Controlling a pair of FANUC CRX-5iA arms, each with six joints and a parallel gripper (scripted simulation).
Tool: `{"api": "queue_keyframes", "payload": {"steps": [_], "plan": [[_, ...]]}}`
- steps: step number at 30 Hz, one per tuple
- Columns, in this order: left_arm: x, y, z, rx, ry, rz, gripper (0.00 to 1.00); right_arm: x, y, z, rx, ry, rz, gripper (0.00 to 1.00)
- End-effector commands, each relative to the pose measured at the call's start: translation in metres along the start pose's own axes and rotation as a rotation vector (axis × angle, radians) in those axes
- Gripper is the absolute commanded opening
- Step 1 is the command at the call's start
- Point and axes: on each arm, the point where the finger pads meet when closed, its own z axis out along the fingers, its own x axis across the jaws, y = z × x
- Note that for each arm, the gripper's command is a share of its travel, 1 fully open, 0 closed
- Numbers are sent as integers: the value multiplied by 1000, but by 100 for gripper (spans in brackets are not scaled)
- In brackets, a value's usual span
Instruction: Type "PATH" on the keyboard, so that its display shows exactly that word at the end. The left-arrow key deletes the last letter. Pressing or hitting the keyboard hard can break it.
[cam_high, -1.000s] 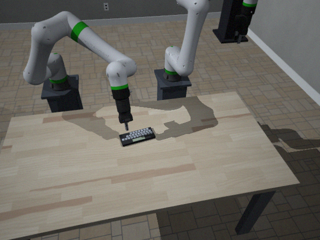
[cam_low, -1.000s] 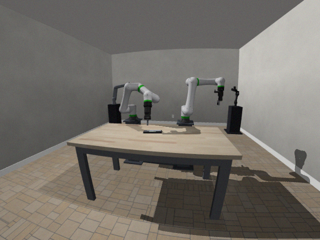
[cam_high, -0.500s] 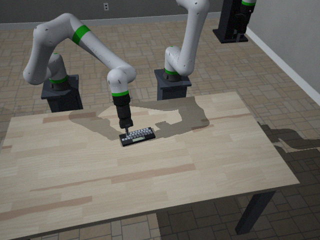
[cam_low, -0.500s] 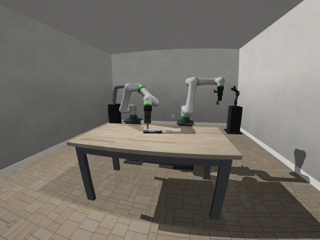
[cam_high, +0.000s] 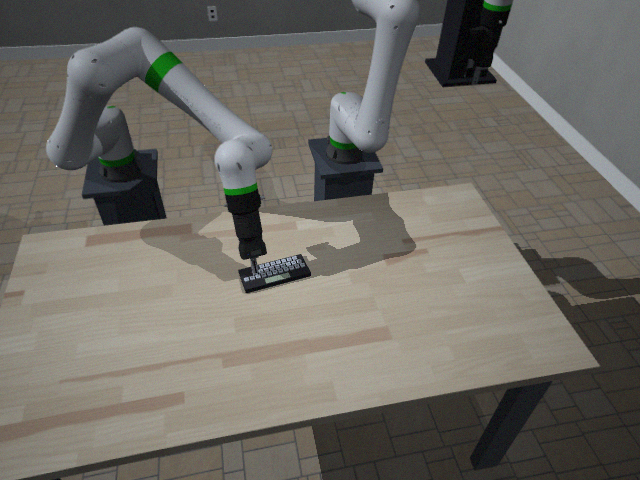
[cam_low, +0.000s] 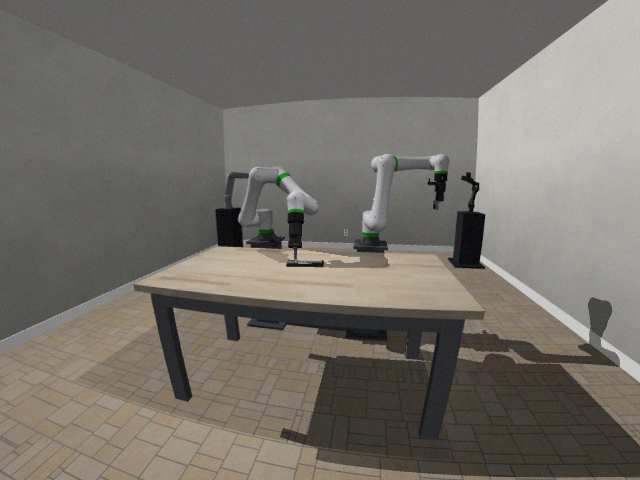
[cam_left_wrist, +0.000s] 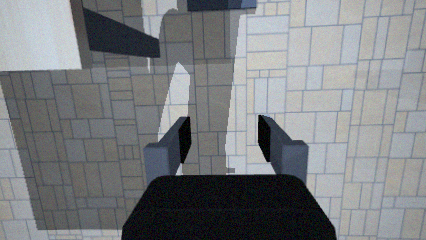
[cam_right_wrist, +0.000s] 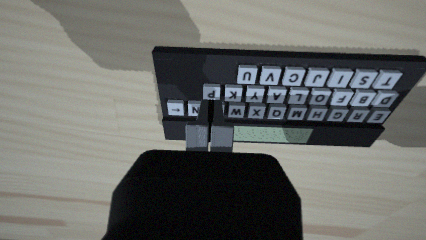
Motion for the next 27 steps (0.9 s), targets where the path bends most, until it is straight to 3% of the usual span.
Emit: {"api": "queue_keyframes", "payload": {"steps": [1,27], "plan": [[0,0,-1,-2,0,0,100,0,1,0,-3,1,0,0],[0,0,-1,-2,0,0,100,0,-2,6,-3,1,0,0]]}}
